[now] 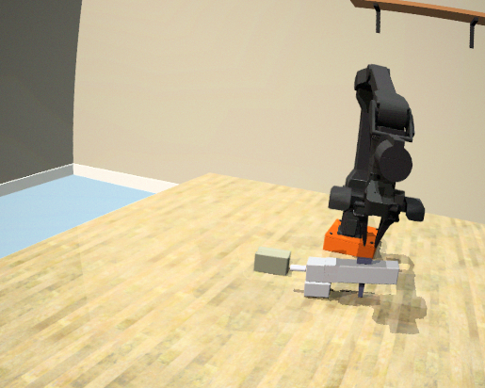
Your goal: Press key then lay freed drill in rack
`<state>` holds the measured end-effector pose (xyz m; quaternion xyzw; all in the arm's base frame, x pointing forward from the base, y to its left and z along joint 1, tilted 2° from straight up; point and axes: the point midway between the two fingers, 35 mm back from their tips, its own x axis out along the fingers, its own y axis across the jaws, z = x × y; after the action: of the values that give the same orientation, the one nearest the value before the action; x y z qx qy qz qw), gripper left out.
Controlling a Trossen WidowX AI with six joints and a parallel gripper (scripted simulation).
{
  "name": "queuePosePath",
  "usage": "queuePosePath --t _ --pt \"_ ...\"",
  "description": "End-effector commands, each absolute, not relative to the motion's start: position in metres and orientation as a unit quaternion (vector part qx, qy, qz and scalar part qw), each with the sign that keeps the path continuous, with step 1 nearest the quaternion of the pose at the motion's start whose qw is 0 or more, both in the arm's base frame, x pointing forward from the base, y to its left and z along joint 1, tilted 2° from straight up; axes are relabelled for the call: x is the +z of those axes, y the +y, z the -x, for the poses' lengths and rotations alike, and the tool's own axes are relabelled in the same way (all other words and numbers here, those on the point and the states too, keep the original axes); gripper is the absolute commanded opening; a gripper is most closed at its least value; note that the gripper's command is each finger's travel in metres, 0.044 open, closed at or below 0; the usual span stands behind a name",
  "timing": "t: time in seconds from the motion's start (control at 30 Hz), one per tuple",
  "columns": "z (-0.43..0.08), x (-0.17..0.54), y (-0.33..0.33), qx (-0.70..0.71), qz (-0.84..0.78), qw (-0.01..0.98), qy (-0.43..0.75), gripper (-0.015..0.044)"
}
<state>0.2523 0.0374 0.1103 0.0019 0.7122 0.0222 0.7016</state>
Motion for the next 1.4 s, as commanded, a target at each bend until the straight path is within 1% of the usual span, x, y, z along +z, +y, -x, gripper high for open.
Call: queuePosePath --t 0.0,0.13,0.23,0.27,0.33,0.6,0.9,1.2,1.37 --pt "-0.262 0.147 0.038 0.025 -0.005 0.714 0.7 0.0184" --pt "-0.262 0.177 0.036 0.025 -0.005 0.714 0.7 0.0289" --pt "-0.262 0.179 0.036 0.025 -0.005 0.714 0.7 0.0368" --pt "-0.263 0.17 0.035 0.025 -0.002 0.716 0.697 0.0394" --pt "-0.267 0.166 0.028 0.047 0.022 0.717 0.695 0.044" --pt "-0.284 0.13 -0.028 0.223 0.222 0.691 0.651 0.044" --pt "-0.277 0.087 -0.083 0.421 0.432 0.577 0.551 0.044" --pt "-0.268 0.06 -0.117 0.507 0.503 0.507 0.483 0.044" --pt "-0.268 0.06 -0.118 0.509 0.505 0.505 0.481 0.044"
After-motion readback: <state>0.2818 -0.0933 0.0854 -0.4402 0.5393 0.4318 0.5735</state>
